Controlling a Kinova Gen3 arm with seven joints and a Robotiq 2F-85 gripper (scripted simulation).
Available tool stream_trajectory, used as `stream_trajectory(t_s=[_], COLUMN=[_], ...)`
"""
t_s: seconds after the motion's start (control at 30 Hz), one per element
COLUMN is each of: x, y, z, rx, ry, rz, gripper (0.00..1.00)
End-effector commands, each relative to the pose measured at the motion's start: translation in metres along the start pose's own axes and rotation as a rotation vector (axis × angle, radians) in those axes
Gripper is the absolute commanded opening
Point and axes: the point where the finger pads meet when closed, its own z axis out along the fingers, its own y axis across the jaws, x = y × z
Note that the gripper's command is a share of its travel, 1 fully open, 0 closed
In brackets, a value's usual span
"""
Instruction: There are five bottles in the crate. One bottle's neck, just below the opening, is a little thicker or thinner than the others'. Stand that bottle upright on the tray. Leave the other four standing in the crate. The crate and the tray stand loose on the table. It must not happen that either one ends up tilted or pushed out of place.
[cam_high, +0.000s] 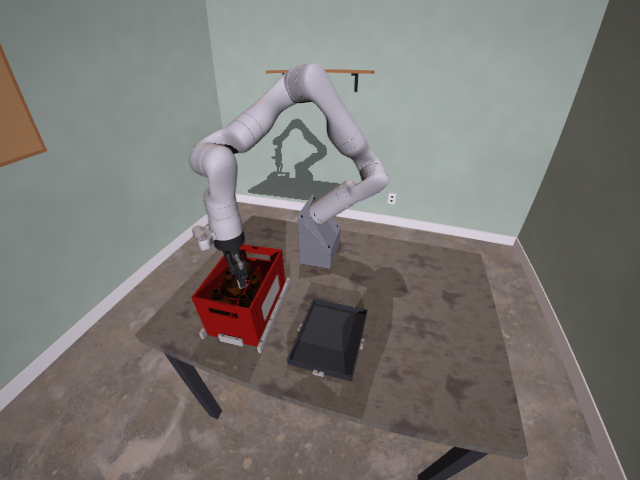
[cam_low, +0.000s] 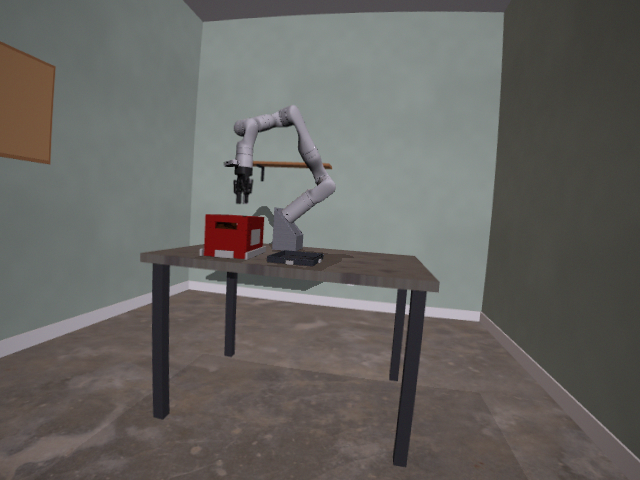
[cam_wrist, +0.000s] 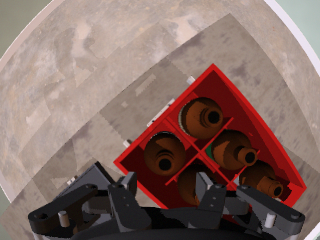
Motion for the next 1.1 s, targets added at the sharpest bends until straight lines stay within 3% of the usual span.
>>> stream_trajectory(t_s=[0.0, 0.6, 1.07], x=[0.0, 0.0, 0.0], y=[0.0, 0.0, 0.0], z=[-0.001, 0.001, 0.013], rx=[0.0, 0.001, 0.001], ry=[0.002, 0.003, 0.004], rz=[0.0, 0.0, 0.0], gripper=[0.64, 0.64, 0.64])
